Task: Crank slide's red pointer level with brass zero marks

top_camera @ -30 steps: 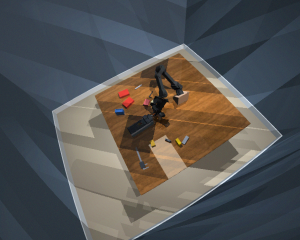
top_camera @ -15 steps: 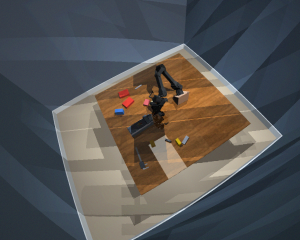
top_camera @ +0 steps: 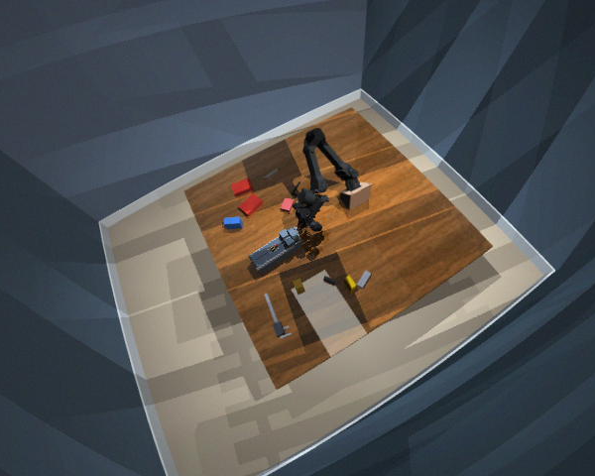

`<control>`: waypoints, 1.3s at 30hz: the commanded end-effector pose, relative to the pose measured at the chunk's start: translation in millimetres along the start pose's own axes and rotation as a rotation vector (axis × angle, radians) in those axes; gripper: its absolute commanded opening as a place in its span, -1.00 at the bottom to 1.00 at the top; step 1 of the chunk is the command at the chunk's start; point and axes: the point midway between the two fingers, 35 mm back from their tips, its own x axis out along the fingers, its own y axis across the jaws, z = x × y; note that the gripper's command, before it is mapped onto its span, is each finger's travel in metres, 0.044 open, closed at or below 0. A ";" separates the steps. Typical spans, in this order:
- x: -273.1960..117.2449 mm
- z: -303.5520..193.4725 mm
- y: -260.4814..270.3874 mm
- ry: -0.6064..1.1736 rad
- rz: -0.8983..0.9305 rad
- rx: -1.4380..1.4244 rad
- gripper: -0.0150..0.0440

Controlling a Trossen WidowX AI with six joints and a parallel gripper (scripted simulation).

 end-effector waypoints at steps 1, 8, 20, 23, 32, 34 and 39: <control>1.8 -1.9 -9.0 0.006 -0.021 0.010 -0.49; 3.2 -3.4 -11.3 0.006 -0.021 0.010 -0.49; 5.9 -6.1 -14.9 0.006 -0.022 0.009 -0.49; 6.6 -6.9 -15.7 0.006 -0.022 0.009 -0.49; 9.3 -9.7 -18.2 0.006 -0.022 0.009 -0.49; 10.0 -10.4 -18.8 0.006 -0.022 0.009 -0.49; 12.0 -12.4 -20.1 0.006 -0.022 0.009 -0.49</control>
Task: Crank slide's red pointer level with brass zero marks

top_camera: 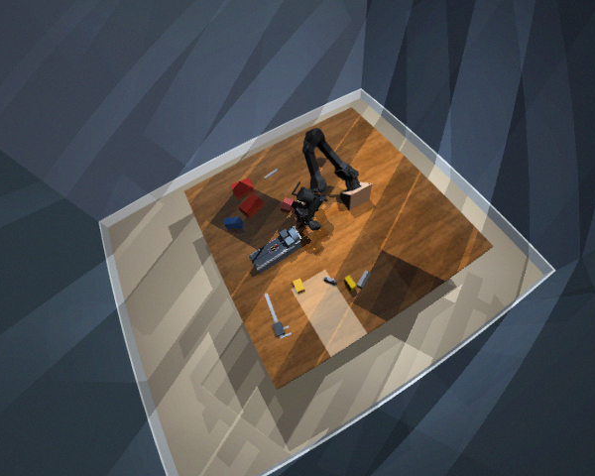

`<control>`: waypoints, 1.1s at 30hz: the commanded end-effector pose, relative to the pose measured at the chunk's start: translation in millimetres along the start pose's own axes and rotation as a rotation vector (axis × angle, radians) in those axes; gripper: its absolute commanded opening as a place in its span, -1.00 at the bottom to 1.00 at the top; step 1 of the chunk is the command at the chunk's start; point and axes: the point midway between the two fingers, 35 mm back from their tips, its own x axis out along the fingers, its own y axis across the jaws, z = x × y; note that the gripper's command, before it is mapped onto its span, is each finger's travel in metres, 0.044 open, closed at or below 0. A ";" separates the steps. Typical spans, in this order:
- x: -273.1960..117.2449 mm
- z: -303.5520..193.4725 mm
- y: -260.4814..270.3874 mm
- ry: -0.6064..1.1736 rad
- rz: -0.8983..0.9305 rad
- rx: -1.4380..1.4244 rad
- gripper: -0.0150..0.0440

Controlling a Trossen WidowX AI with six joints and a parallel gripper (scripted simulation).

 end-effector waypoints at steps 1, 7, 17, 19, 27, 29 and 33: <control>5.3 -5.2 -6.2 0.013 -0.013 0.007 -0.49; 8.4 -8.3 -7.6 0.013 -0.014 0.006 -0.49; 15.0 -14.9 -8.7 0.013 -0.014 0.006 -0.49; 16.6 -16.6 -8.5 0.013 -0.014 0.006 -0.49; 23.4 -23.7 -5.9 0.013 -0.014 0.006 -0.49; 25.0 -25.2 -4.8 0.013 -0.014 0.006 -0.49; 28.2 -28.5 -1.7 0.013 -0.014 0.005 -0.49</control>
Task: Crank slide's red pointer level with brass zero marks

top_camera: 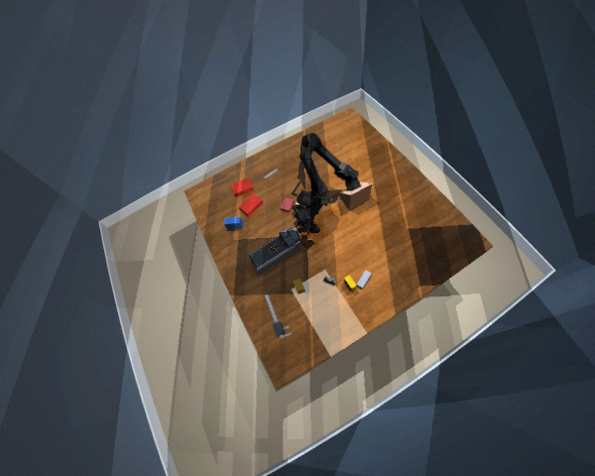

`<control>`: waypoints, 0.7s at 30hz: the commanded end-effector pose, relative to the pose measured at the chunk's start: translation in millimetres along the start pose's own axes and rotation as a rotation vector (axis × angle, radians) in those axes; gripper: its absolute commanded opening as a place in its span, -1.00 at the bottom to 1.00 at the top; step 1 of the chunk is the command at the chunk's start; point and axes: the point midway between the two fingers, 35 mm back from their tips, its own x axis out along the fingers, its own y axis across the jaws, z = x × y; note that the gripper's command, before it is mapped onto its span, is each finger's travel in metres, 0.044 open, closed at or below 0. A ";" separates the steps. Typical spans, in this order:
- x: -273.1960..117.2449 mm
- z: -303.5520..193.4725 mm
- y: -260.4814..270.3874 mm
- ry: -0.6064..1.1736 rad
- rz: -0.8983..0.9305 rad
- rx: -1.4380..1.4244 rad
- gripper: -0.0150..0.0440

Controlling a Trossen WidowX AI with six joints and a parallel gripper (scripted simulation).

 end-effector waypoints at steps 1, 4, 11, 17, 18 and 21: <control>5.9 -6.0 3.4 0.006 0.007 -0.003 -0.49; 8.0 -8.1 6.5 0.006 0.007 -0.003 -0.49; 11.5 -12.4 14.8 0.006 0.007 -0.003 -0.49; 12.8 -14.9 21.9 0.006 0.007 -0.002 -0.49; 12.9 -15.1 22.9 0.006 0.007 -0.002 -0.49; 13.1 -15.5 25.7 0.006 0.007 -0.002 -0.49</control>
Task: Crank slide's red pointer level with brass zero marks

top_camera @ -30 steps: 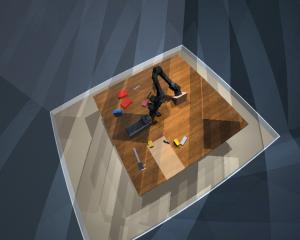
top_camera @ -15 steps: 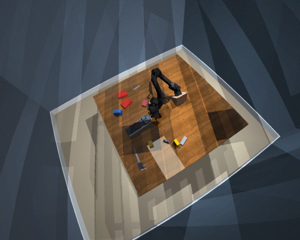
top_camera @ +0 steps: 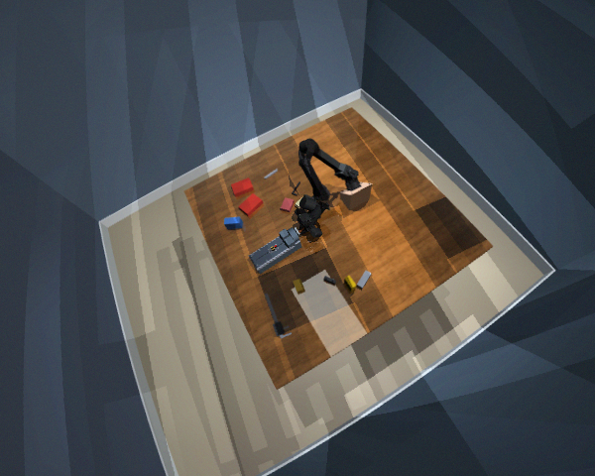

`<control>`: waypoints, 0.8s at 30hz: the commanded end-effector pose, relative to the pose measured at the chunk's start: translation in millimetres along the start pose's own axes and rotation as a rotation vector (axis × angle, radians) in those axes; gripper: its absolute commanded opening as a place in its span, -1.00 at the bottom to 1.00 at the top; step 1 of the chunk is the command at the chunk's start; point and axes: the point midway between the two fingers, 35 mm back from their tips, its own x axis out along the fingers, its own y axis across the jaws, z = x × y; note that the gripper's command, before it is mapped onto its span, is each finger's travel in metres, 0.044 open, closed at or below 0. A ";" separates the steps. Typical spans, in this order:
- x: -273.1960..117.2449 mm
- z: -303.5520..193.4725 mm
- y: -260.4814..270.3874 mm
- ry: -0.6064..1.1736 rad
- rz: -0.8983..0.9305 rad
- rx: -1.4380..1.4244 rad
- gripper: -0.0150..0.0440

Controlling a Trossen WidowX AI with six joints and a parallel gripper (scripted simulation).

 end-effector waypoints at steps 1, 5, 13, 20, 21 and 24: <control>2.2 -2.2 9.0 0.004 0.012 -0.003 -0.49; 2.0 -2.3 12.5 0.004 0.012 -0.003 -0.49; 1.2 -1.3 18.0 0.003 0.012 -0.003 -0.49; 0.2 -0.4 21.4 0.003 0.013 -0.002 -0.49; 0.1 -0.2 21.8 0.003 0.013 -0.002 -0.49; -0.4 0.2 23.2 0.003 0.013 -0.002 -0.49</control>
